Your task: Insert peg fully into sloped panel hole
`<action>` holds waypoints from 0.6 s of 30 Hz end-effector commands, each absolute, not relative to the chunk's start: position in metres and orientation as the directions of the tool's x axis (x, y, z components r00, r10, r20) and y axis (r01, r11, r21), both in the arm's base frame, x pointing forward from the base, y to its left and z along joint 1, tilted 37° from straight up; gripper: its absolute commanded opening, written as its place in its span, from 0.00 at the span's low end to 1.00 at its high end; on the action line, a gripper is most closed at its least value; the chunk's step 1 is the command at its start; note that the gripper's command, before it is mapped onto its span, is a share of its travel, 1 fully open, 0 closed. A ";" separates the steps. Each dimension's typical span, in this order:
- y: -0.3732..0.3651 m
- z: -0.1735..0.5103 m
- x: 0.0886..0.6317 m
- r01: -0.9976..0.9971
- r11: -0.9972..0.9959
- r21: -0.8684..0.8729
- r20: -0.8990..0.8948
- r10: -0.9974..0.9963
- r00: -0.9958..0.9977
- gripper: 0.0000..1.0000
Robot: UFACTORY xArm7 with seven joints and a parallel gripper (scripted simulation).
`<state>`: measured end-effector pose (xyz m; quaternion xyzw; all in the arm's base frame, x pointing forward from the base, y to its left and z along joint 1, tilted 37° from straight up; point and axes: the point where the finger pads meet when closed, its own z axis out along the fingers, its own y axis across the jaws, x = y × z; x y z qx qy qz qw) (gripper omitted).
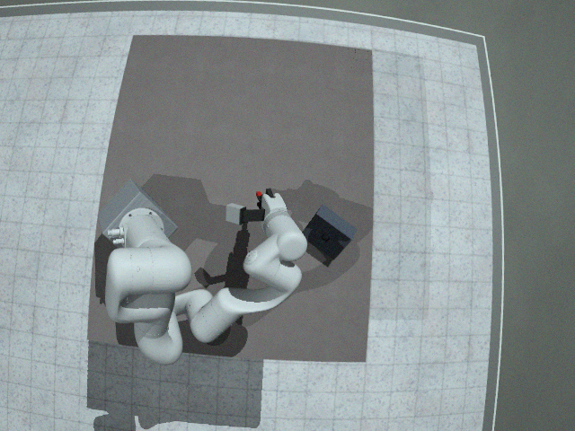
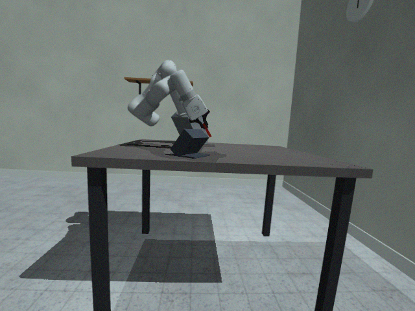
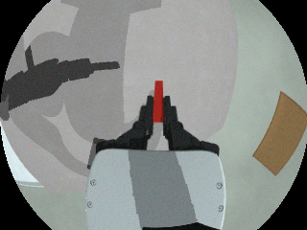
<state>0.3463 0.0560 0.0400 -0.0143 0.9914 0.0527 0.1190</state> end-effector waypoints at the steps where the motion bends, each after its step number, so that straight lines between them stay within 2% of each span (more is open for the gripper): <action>1: 0.053 0.046 0.350 -0.029 0.989 0.142 -0.253 0.008 -0.967 0.00; 18: 0.036 0.067 0.364 0.016 0.964 0.265 -0.307 0.100 -0.947 0.00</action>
